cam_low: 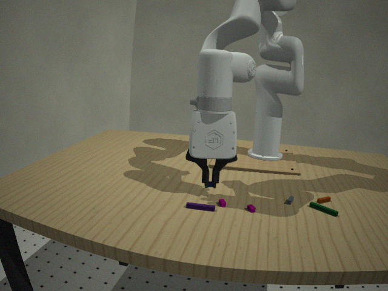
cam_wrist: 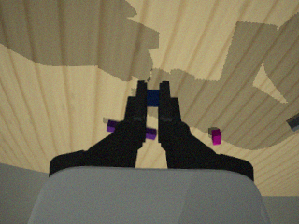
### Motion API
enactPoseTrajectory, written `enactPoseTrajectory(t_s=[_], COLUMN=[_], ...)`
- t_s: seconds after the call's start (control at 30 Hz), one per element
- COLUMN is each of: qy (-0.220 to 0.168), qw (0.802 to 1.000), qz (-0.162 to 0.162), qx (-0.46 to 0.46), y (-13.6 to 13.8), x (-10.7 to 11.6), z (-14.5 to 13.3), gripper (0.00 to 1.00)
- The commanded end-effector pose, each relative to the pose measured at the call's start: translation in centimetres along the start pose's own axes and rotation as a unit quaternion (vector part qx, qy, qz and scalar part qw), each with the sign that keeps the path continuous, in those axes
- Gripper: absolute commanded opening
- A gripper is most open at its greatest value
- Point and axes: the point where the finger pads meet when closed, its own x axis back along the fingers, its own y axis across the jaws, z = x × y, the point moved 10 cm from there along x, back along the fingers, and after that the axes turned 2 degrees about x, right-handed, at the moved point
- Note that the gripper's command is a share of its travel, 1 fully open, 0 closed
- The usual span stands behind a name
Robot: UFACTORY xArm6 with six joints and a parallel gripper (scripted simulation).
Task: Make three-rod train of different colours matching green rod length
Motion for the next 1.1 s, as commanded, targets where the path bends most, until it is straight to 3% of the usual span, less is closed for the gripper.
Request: enactPoseTrajectory(t_s=[0.0,0.3,0.8,1.07], qy=[-0.001,-0.001,-0.001,-0.002], qw=[1.000,1.000,1.000,0.993], qz=[0.001,0.001,0.001,0.001], qx=[0.000,0.000,-0.008,-0.115], y=[0.0,0.0,0.2,3.3], x=[3.6,7.6,7.8,7.8], z=[0.0,0.0,-0.3,-3.4], gripper=[0.04,0.04,0.04,0.04])
